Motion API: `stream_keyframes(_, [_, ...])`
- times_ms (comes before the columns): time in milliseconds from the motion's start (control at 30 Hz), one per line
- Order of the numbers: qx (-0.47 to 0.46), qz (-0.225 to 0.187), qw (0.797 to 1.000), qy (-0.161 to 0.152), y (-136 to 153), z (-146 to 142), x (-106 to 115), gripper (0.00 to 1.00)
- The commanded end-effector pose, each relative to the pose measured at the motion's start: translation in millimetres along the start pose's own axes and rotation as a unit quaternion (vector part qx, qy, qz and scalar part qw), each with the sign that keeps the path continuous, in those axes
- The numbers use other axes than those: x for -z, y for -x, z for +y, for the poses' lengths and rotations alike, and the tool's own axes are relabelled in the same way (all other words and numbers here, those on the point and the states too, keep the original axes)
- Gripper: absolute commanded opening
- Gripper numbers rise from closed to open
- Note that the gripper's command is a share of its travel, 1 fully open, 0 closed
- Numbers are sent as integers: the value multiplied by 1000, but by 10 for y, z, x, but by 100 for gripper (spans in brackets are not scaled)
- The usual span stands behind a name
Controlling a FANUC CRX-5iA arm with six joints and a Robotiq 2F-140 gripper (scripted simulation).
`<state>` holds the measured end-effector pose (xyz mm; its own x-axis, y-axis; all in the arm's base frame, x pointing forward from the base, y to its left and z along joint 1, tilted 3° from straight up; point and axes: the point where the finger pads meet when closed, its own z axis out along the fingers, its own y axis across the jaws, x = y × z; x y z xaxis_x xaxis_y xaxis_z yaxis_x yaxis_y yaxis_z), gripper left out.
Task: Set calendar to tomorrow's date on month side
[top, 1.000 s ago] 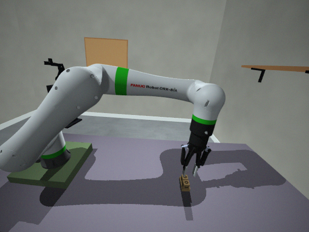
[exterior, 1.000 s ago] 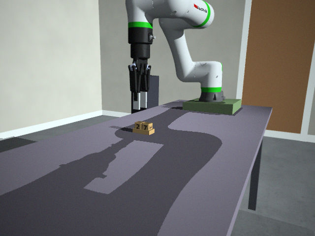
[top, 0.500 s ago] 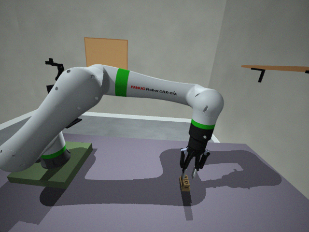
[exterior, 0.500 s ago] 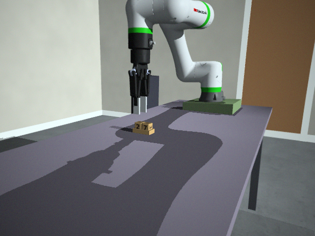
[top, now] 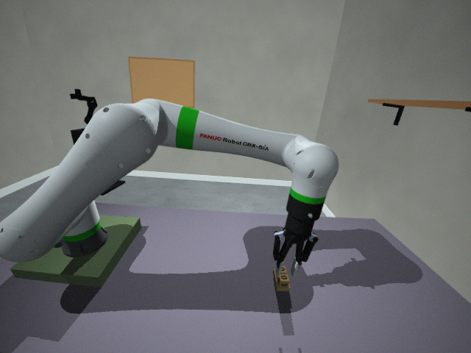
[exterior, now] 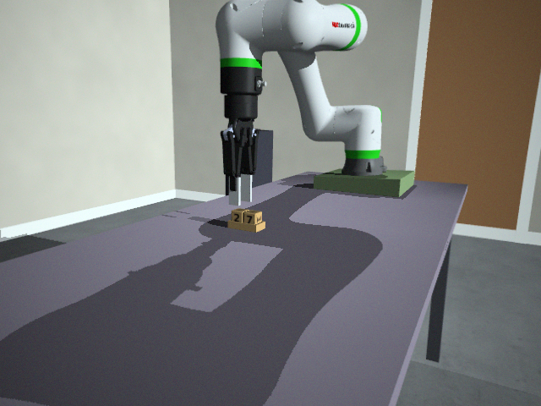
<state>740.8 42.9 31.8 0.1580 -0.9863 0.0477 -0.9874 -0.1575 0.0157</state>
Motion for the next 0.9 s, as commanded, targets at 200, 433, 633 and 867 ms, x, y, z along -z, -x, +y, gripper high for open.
stream_keyframes(200, [0,0,1000,0,0,-2,-56,36])
stream_keyframes(433, [0,0,1000,0,0,-2,-76,36])
stream_keyframes(633, [0,0,1000,0,0,-2,-77,36])
stream_keyframes(867, [0,0,1000,0,0,-2,-77,36])
